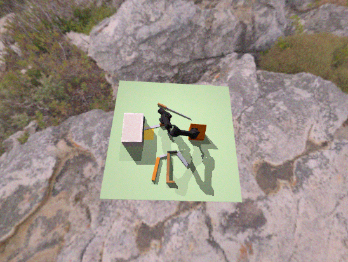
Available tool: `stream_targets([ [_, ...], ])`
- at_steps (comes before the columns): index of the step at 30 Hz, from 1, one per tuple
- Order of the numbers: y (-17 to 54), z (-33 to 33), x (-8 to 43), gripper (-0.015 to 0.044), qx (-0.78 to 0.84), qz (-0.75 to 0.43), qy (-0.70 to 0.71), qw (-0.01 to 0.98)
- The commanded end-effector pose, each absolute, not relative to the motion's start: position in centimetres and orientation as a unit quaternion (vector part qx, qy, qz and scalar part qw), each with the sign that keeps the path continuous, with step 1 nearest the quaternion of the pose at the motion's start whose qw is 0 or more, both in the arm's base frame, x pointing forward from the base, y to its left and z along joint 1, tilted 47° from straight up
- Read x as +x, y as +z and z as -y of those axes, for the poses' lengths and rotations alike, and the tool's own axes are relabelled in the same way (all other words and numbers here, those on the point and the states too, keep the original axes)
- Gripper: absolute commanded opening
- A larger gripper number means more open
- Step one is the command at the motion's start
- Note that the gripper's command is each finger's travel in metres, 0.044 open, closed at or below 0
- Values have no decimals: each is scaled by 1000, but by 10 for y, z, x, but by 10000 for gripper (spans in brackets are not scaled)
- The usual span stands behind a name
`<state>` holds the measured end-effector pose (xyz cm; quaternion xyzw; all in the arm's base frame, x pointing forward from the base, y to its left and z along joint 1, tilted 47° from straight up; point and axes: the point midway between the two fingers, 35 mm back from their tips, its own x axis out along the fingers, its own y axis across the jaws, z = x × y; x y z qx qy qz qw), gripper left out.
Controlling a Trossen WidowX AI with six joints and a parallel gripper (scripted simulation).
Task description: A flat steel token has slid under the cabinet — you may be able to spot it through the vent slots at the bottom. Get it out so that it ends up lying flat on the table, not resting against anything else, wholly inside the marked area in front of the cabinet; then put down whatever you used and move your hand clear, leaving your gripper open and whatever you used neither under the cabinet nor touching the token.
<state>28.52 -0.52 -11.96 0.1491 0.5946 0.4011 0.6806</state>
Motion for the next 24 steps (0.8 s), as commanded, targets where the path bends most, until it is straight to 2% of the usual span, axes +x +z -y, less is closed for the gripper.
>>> stream_targets([
  [1, -123, 7, 275, 0, 151, -596, 402, 679],
  [24, -136, 21, 237, 0, 151, -597, 401, 679],
])
